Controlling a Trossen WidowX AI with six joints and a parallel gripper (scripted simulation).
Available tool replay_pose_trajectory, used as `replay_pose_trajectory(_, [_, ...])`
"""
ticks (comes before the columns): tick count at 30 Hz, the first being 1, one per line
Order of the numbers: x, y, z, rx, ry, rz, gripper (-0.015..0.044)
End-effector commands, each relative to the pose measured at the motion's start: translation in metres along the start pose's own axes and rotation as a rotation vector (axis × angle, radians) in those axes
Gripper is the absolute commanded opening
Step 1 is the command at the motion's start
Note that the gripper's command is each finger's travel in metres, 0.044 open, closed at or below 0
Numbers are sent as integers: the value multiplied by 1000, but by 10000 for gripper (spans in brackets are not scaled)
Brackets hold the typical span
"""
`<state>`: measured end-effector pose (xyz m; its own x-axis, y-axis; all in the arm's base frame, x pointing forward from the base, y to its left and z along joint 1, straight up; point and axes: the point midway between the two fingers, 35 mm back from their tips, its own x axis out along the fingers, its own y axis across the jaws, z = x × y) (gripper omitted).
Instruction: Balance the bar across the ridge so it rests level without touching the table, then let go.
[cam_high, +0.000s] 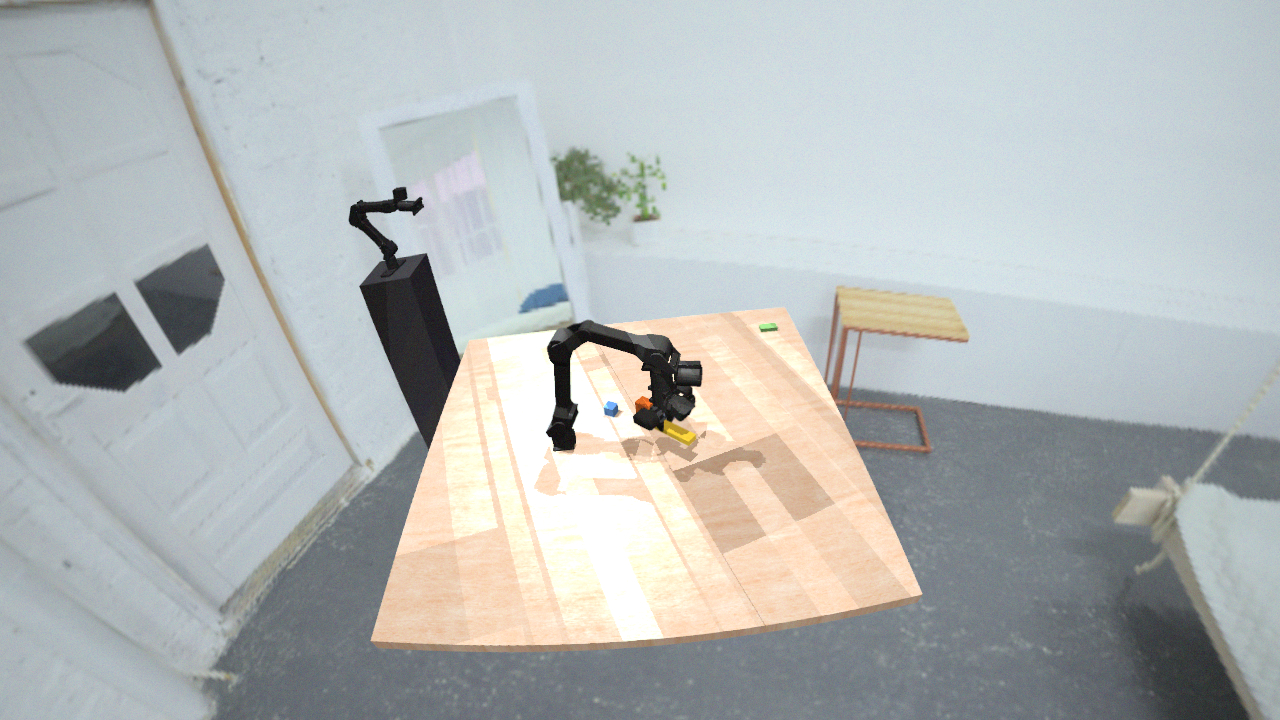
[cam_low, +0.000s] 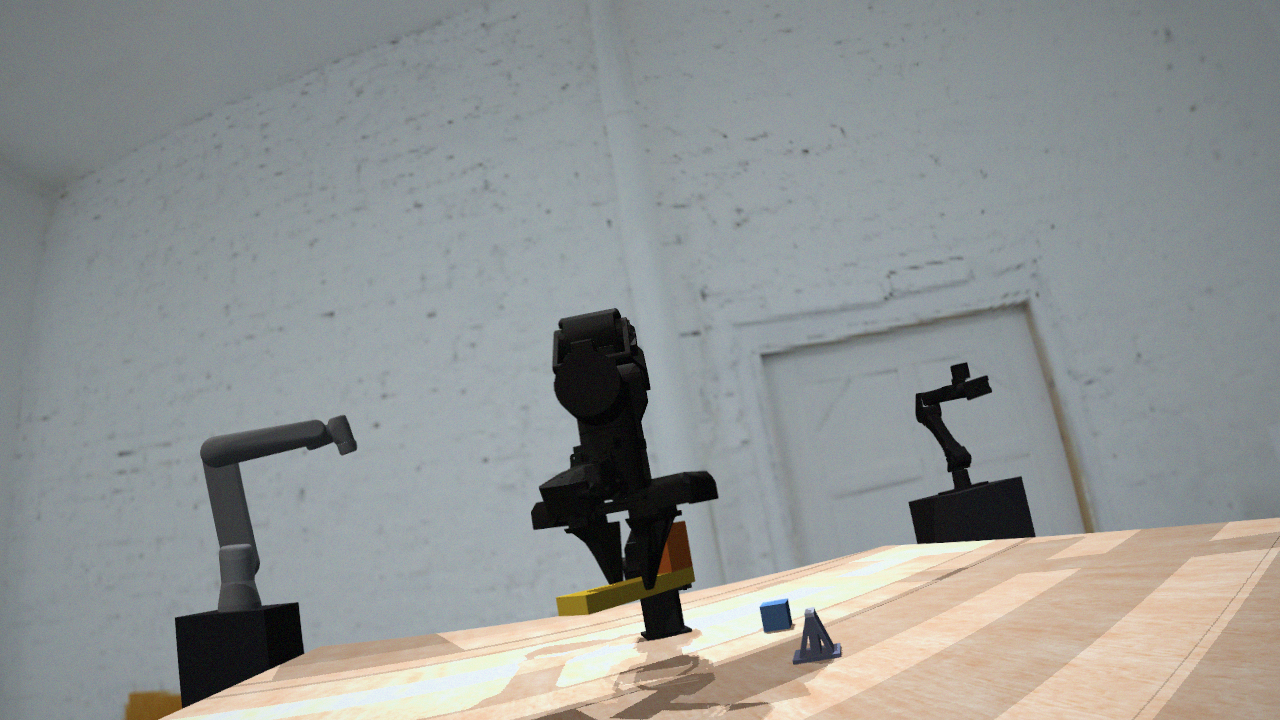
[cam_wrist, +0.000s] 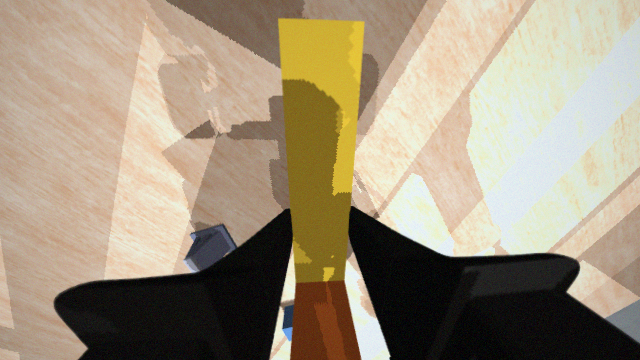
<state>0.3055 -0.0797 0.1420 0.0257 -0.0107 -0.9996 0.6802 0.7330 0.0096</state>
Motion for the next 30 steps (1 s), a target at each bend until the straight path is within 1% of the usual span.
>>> replay_pose_trajectory(1, [-2, 12, -3, 87, 1, 5, 0])
replay_pose_trajectory(15, [-4, 60, -23, 565, 6, 8, 0])
replay_pose_trajectory(30, [-5, 102, -61, 1108, 13, 8, 0])
